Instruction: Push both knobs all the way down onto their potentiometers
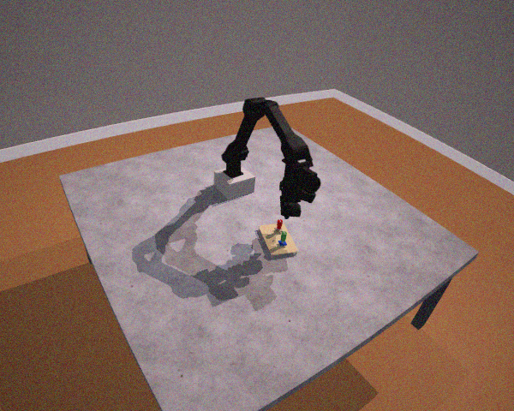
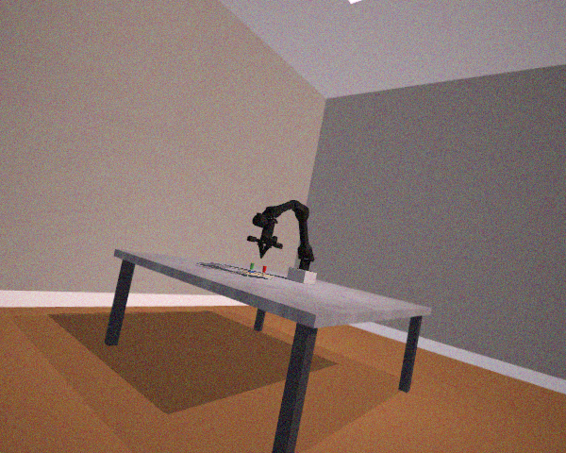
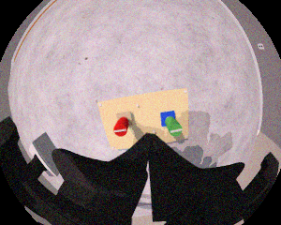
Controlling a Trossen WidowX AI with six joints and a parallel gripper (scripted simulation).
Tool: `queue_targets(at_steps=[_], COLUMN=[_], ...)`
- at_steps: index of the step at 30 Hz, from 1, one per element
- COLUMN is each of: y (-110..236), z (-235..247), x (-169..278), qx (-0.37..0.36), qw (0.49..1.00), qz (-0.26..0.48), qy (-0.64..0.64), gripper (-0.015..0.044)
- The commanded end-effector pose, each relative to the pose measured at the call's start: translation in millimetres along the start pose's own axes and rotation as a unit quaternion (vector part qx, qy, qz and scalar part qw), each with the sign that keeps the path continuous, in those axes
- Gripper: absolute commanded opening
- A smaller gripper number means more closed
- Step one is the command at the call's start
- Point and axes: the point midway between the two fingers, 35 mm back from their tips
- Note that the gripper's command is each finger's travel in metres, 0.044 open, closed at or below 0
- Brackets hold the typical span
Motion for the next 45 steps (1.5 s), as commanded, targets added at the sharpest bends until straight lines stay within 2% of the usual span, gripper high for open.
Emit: queue_targets(at_steps=[1, 11, 22, 33, 45], y=[1, 3, 6, 8, 11], z=[-4, -13, -22, -31, -40], x=[-1, -2, -3, -3, -3], qx=[-0.003, -0.007, -0.012, -0.016, -0.019], qw=[0.997, 0.969, 0.904, 0.805, 0.665], qz=[0.000, 0.001, 0.000, -0.004, -0.009], qy=[0.077, 0.248, 0.428, 0.592, 0.747], gripper=[0.0000, 0.0000, 0.0000, 0.0000, 0.0000])
Point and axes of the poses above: the point midway between the two fingers, 35 mm back from their tips, its own y axis back along the fingers, its own z axis across the jaws, x = y × z, and after that the axes turned 10 degrees about -y, right-handed
